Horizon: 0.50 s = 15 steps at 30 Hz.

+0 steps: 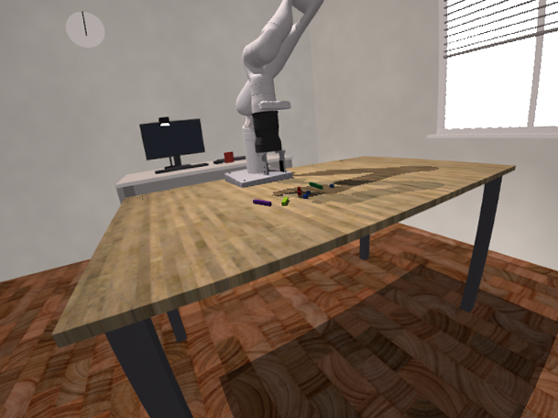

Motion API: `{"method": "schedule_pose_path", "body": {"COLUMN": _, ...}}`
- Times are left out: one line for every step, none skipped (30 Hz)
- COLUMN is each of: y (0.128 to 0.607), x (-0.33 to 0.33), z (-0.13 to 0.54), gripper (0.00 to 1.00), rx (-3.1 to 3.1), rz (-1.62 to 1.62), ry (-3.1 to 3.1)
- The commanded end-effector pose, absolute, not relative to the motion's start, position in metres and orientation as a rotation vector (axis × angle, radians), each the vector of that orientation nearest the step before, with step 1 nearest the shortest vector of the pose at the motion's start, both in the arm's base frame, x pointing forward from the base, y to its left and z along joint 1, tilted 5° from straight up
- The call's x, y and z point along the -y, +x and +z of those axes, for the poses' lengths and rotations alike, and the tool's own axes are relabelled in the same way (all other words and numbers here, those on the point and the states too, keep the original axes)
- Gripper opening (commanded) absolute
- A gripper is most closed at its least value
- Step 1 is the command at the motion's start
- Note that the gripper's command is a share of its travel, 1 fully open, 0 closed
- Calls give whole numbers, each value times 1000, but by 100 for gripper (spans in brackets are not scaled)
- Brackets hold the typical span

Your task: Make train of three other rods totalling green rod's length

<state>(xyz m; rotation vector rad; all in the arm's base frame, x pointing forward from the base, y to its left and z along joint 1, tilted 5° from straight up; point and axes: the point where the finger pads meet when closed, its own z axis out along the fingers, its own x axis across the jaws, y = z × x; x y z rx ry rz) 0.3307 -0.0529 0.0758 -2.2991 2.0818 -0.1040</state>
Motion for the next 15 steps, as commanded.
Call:
{"method": "schedule_pose_path", "body": {"y": 331, "x": 53, "z": 76, "gripper": 100, "rx": -2081, "rz": -105, "ry": -2298}}
{"method": "schedule_pose_path", "body": {"y": 331, "x": 53, "z": 76, "gripper": 100, "rx": -2081, "rz": -105, "ry": -2298}}
{"method": "schedule_pose_path", "body": {"y": 331, "x": 53, "z": 76, "gripper": 100, "rx": -2081, "rz": -105, "ry": -2298}}
{"method": "schedule_pose_path", "body": {"y": 331, "x": 53, "z": 76, "gripper": 100, "rx": -2081, "rz": -105, "ry": -2298}}
{"method": "schedule_pose_path", "body": {"y": 331, "x": 53, "z": 76, "gripper": 100, "rx": -2081, "rz": -105, "ry": -2298}}
{"method": "schedule_pose_path", "body": {"y": 331, "x": 53, "z": 76, "gripper": 100, "rx": -2081, "rz": -105, "ry": -2298}}
{"method": "schedule_pose_path", "body": {"y": 331, "x": 53, "z": 76, "gripper": 100, "rx": -2081, "rz": -105, "ry": -2298}}
{"method": "schedule_pose_path", "body": {"y": 331, "x": 53, "z": 76, "gripper": 100, "rx": -2081, "rz": -105, "ry": -2298}}
{"method": "schedule_pose_path", "body": {"y": 331, "x": 53, "z": 76, "gripper": 100, "rx": -2081, "rz": -105, "ry": -2298}}
{"method": "schedule_pose_path", "body": {"y": 331, "x": 53, "z": 76, "gripper": 100, "rx": -2081, "rz": -105, "ry": -2298}}
{"method": "schedule_pose_path", "body": {"y": 331, "x": 53, "z": 76, "gripper": 100, "rx": -2081, "rz": -105, "ry": -2299}}
{"method": "schedule_pose_path", "body": {"y": 331, "x": 53, "z": 76, "gripper": 100, "rx": -2078, "rz": -105, "ry": -2302}}
{"method": "schedule_pose_path", "body": {"y": 331, "x": 52, "z": 76, "gripper": 100, "rx": -2070, "rz": -105, "ry": -2309}}
{"method": "schedule_pose_path", "body": {"y": 331, "x": 52, "z": 76, "gripper": 100, "rx": -2057, "rz": -105, "ry": -2322}}
{"method": "schedule_pose_path", "body": {"y": 331, "x": 51, "z": 76, "gripper": 100, "rx": -2036, "rz": -104, "ry": -2342}}
